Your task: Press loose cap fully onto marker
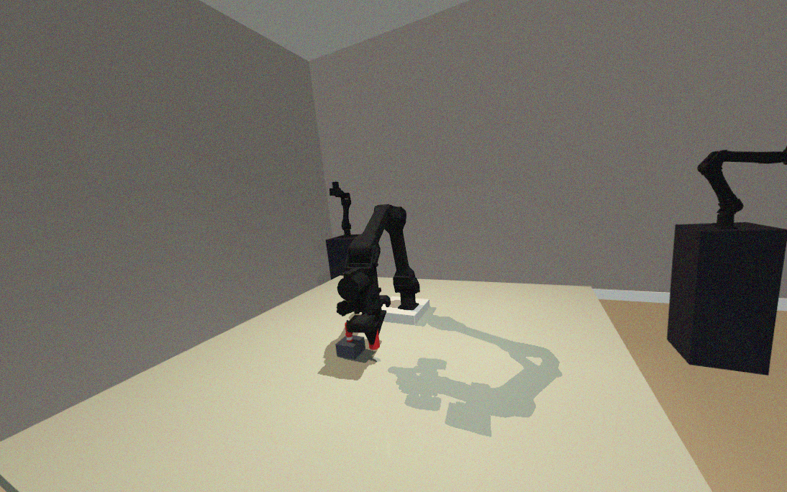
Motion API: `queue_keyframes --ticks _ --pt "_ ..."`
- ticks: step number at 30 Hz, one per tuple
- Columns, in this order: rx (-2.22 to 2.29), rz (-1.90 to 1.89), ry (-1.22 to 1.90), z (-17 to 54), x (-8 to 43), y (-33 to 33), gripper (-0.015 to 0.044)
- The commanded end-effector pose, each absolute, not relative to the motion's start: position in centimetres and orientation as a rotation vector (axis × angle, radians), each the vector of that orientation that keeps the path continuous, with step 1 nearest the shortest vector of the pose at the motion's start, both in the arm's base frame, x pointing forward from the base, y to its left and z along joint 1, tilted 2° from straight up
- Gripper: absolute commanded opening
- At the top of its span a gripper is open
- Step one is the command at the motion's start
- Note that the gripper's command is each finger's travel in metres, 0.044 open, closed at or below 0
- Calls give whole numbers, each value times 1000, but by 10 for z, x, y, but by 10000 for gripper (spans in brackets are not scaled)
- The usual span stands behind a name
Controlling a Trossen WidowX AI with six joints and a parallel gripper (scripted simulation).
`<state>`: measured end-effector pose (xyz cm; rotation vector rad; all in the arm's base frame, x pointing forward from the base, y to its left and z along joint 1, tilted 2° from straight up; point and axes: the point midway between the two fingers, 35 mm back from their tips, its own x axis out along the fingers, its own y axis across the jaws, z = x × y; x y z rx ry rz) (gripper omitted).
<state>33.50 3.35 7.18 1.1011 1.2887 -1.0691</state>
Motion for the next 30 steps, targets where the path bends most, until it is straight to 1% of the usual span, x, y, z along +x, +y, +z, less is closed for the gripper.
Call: queue_keyframes --ticks 1,16,30 --pt "1102 -1075 1284 79 335 32 0" --pt "1109 -1080 1277 107 325 -19 0" --pt "1097 -1083 1278 136 305 -66 0"
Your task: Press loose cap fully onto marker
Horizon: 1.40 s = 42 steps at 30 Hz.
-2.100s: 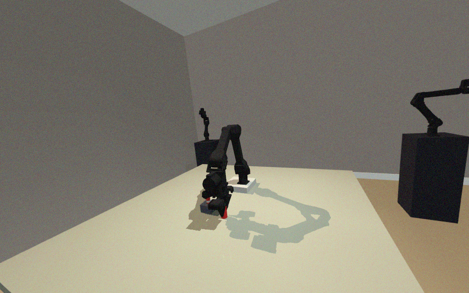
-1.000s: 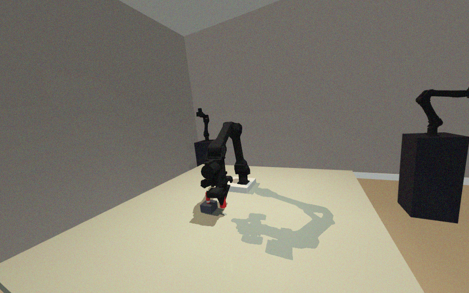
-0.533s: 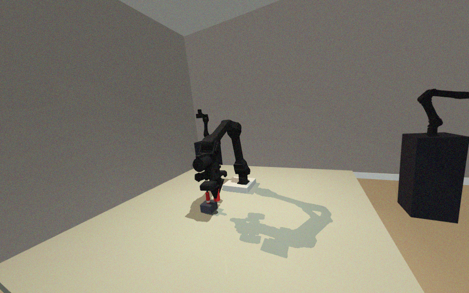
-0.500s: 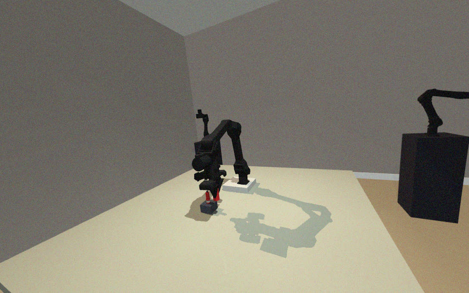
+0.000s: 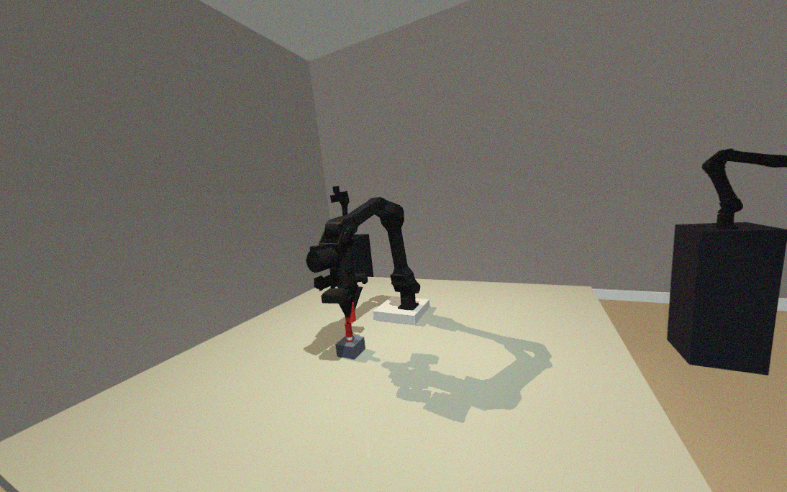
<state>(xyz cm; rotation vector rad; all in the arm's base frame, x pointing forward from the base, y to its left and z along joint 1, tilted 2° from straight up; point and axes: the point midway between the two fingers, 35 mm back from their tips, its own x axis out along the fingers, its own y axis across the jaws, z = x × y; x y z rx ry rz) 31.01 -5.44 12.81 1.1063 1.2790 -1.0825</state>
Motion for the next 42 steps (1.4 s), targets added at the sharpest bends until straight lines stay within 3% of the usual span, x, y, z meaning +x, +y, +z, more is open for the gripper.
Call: queue_keyframes --ticks 1,42 --pt "1095 -1083 1279 138 303 -69 0" --pt "1093 -1083 1280 91 301 -74 0"
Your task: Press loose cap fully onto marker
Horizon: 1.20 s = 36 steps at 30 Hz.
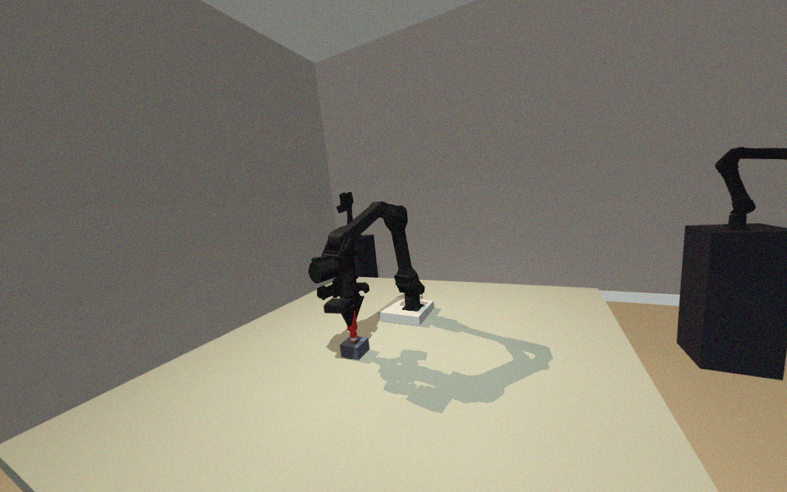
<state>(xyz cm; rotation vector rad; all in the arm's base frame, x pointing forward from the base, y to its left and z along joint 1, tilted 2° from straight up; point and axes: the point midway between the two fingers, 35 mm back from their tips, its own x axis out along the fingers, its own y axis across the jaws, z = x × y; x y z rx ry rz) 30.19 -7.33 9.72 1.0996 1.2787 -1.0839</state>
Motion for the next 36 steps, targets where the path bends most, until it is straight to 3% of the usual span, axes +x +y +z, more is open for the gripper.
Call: queue_keyframes --ticks 1,21,36 --pt "1093 -1083 1280 89 301 -74 0" --pt "1093 -1083 1280 79 300 -73 0" --pt "1099 -1084 1279 79 301 -73 394"
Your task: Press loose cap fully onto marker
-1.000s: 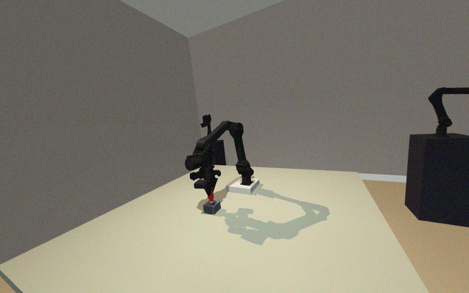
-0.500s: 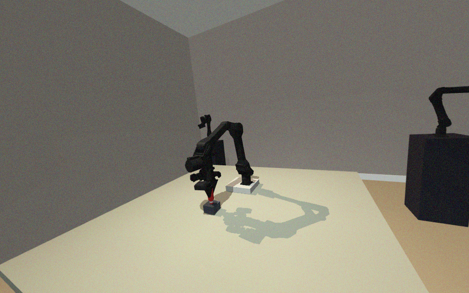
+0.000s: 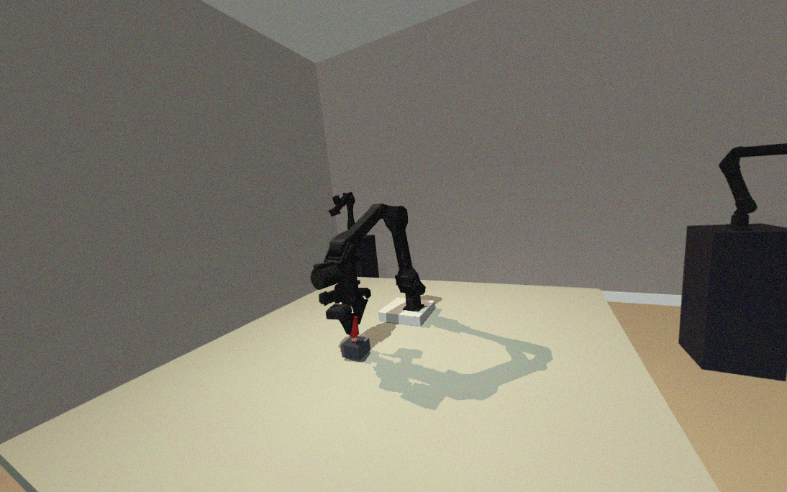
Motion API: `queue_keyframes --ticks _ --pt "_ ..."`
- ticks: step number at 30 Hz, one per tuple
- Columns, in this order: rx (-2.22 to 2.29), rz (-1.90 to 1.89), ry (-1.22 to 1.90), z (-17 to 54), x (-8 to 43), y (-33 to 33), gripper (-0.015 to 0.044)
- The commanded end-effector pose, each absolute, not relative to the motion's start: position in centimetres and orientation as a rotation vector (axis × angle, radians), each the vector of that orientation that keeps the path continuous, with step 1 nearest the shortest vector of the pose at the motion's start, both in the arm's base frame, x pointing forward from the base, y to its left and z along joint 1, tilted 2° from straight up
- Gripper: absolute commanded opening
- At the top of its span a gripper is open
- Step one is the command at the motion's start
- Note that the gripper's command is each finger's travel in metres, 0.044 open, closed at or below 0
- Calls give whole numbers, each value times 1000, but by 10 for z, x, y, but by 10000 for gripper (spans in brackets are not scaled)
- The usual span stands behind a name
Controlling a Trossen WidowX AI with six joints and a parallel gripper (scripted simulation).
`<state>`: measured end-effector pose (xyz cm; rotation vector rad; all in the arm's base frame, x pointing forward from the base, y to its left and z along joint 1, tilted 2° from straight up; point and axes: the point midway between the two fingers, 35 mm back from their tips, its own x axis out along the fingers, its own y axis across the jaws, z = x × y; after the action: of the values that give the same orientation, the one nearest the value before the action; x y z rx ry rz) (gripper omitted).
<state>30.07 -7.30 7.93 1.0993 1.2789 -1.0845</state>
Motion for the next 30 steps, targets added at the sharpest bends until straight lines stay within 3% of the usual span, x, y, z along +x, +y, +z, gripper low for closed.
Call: queue_keyframes --ticks 1,2,15,30 --pt "1099 -1084 1279 79 301 -73 420" --pt "1099 -1084 1279 79 301 -73 440" --pt "1099 -1085 1279 154 300 -73 440" --pt "64 -59 1564 146 300 -73 46"
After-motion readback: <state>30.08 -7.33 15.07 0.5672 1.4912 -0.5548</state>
